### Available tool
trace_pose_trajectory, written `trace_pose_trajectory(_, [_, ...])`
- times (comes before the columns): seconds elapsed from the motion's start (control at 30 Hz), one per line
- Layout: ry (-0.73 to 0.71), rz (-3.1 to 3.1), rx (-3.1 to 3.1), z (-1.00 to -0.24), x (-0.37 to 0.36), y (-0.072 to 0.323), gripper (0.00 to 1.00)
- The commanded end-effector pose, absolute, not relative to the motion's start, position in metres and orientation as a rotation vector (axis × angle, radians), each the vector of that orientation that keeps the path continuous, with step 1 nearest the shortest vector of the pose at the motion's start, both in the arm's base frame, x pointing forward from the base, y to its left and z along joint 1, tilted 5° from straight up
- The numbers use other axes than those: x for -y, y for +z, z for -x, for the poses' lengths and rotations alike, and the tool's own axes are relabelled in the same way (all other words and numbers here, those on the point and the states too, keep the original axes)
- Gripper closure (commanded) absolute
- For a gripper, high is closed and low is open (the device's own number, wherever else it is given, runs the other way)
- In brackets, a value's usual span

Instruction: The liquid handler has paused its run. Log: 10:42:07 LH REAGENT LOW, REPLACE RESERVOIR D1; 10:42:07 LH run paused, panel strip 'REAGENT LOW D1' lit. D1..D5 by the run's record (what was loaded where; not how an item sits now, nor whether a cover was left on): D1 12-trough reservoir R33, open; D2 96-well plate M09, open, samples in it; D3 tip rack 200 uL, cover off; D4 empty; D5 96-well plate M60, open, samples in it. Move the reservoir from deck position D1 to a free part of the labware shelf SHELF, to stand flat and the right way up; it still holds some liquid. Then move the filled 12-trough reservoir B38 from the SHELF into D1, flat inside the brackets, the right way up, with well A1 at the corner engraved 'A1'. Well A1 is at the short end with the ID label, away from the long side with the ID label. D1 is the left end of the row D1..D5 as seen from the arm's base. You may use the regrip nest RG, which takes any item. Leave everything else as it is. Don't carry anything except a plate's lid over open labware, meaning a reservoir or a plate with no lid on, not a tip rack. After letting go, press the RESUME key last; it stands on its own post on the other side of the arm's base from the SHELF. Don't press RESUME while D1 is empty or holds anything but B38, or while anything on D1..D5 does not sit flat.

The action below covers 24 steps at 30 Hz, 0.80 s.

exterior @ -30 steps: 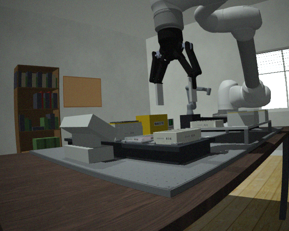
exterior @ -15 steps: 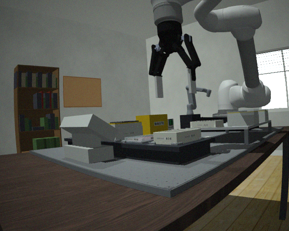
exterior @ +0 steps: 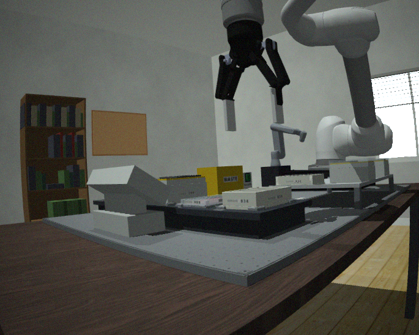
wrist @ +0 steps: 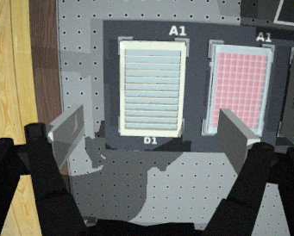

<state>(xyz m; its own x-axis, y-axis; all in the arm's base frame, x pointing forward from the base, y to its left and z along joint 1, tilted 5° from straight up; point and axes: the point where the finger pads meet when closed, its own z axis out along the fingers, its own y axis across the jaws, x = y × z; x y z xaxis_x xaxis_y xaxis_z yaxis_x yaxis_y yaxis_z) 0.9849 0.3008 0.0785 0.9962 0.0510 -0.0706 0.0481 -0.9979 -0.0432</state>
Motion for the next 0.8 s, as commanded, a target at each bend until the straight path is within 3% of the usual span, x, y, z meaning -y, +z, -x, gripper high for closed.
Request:
trace_pose_trajectory(0.0, [0.111,3.097,0.077,-0.985,-0.301,0.081,0.23])
trace_pose_trajectory(0.77, [0.111,3.097,0.077,-0.988,-0.299,0.116,0.23])
